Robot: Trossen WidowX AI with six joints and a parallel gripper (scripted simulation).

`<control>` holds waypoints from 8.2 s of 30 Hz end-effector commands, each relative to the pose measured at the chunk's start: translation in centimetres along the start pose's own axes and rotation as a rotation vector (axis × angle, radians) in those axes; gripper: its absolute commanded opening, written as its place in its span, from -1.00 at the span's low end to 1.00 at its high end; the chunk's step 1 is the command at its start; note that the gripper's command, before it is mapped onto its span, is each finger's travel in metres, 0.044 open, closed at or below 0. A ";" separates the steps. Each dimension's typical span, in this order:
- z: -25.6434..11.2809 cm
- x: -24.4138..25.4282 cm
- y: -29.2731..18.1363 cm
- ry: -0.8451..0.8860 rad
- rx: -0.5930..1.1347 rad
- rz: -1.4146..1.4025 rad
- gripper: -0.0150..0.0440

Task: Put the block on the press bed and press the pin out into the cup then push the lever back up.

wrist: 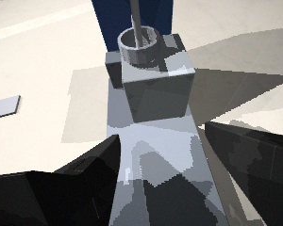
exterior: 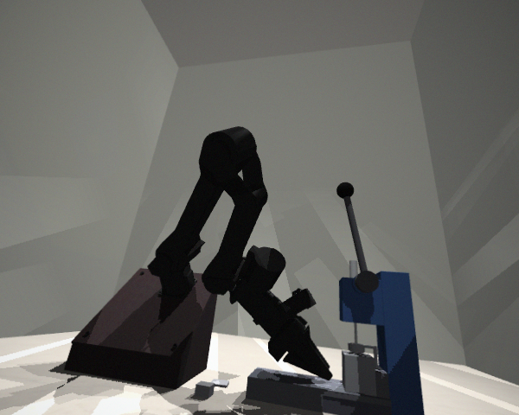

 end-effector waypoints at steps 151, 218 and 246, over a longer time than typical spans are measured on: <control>-13.0 -0.2 27.3 -0.031 0.122 0.012 -0.49; -15.6 -1.2 23.1 -0.031 0.124 0.010 -0.49; -16.2 -1.5 21.8 -0.031 0.125 0.009 -0.49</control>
Point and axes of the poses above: the point midway between the two fingers, 35 mm back from their tips, its own z axis out along the fingers, its own x axis across the jaws, y = z × x, the point moved 8 cm from there along -z, back along the fingers, and after that the axes turned 14 degrees about z, right-handed, at the moved point
